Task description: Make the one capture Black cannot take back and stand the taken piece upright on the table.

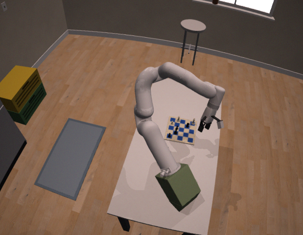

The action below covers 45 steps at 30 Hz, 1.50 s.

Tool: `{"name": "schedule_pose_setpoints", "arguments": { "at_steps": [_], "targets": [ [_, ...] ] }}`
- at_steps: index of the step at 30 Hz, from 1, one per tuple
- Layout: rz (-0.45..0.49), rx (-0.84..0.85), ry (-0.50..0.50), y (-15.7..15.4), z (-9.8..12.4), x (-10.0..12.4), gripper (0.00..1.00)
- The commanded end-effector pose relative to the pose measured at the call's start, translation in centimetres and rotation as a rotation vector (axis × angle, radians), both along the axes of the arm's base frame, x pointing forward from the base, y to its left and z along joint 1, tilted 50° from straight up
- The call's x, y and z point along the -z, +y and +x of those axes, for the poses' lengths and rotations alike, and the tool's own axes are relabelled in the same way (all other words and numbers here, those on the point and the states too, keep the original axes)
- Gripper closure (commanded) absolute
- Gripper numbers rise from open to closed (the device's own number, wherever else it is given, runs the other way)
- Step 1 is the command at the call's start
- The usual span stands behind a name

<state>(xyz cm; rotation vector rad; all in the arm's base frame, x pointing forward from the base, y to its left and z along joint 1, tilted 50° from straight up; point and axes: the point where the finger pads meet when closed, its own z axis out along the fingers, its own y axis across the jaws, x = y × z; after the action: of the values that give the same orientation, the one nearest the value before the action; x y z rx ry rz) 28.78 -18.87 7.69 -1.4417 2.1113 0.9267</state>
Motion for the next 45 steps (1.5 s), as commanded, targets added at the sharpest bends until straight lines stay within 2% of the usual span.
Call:
{"name": "schedule_pose_setpoints", "arguments": {
  "at_steps": [1, 19, 24, 28, 32, 34, 37, 40, 41, 42, 43, 44, 45],
  "targets": [
    [-0.002, 0.001, -0.002, -0.1, 0.0, -0.1, 0.0],
    [-0.003, 0.001, -0.002, -0.1, 0.0, -0.1, 0.0],
    [-0.032, 0.002, -0.007, 0.4, 0.3, -0.4, 0.0],
    [-0.104, 0.006, -0.024, 1.7, 0.8, -1.3, 0.0],
    [-0.231, 0.012, -0.046, 4.4, 1.5, -2.6, 0.0],
    [-0.231, 0.012, -0.046, 4.4, 1.5, -2.6, 0.0],
    [-0.363, 0.023, -0.083, 7.0, 2.3, -4.1, 0.0],
    [-0.411, 0.029, -0.1, 8.0, 2.6, -4.7, 0.0],
    [-0.463, 0.031, -0.11, 9.0, 3.0, -5.2, 0.0],
    [-0.463, 0.031, -0.11, 9.0, 3.0, -5.2, 0.0],
    [-0.514, 0.036, -0.128, 10.1, 3.4, -5.9, 0.0],
    [-0.514, 0.036, -0.128, 10.1, 3.4, -5.9, 0.0],
    [-0.557, 0.037, -0.132, 11.0, 3.6, -6.3, 0.0]
  ]
}}
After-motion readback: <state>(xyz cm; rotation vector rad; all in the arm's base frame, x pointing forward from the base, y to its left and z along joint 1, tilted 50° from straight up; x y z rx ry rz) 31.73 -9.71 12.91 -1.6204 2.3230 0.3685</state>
